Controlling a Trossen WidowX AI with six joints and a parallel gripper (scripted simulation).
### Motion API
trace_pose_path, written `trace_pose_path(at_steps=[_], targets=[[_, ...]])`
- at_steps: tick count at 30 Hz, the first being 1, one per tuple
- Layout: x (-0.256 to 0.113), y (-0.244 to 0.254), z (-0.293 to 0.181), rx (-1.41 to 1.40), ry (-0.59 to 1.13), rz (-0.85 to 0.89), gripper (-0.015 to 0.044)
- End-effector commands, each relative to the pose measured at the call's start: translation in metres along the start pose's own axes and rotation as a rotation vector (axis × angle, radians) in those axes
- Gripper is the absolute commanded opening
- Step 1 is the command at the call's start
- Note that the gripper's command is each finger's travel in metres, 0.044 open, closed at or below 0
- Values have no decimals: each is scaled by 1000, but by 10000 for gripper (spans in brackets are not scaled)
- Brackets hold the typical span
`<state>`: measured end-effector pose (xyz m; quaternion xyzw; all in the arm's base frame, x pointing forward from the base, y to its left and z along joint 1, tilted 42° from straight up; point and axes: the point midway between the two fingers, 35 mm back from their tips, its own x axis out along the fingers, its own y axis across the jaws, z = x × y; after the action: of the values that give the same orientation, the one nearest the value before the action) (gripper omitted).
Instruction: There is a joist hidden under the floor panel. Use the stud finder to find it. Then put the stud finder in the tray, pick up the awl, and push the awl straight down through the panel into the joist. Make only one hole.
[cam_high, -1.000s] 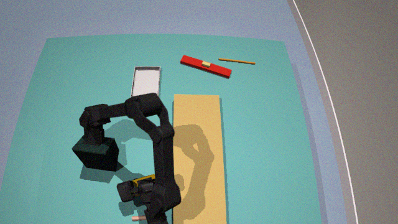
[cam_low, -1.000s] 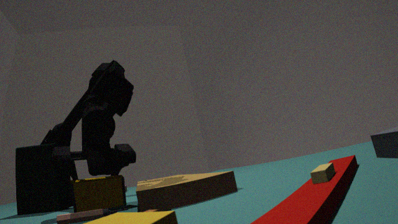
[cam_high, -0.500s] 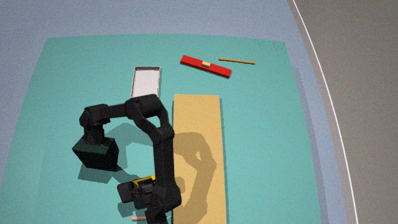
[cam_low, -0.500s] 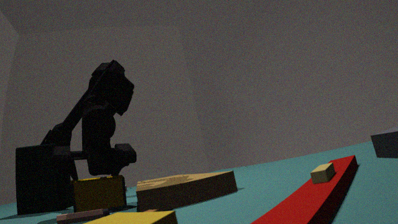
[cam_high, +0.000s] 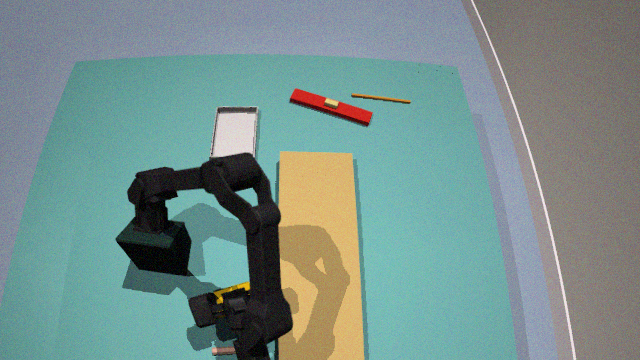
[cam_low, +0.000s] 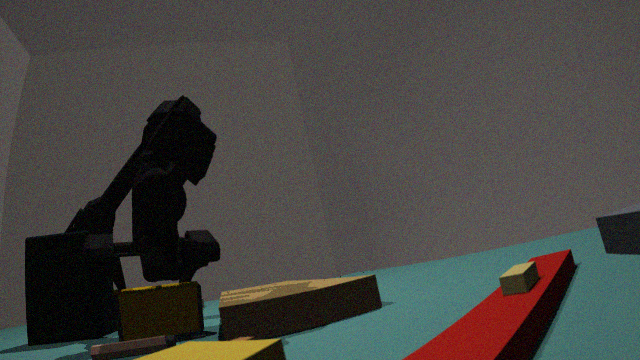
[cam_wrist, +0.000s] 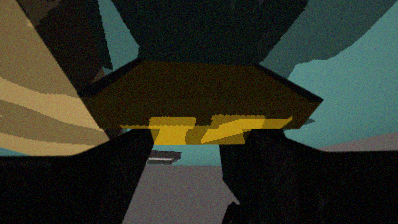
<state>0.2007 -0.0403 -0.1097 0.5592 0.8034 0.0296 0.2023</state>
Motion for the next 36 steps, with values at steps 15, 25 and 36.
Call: trace_pose_path(at_steps=[15, 25, 36], targets=[[-4, 0, 9, -5, -25, -5, 379], [-5, 0, 11, -5, -25, -5, 379], [-7, 1, 14, -5, -25, -6, 379]])
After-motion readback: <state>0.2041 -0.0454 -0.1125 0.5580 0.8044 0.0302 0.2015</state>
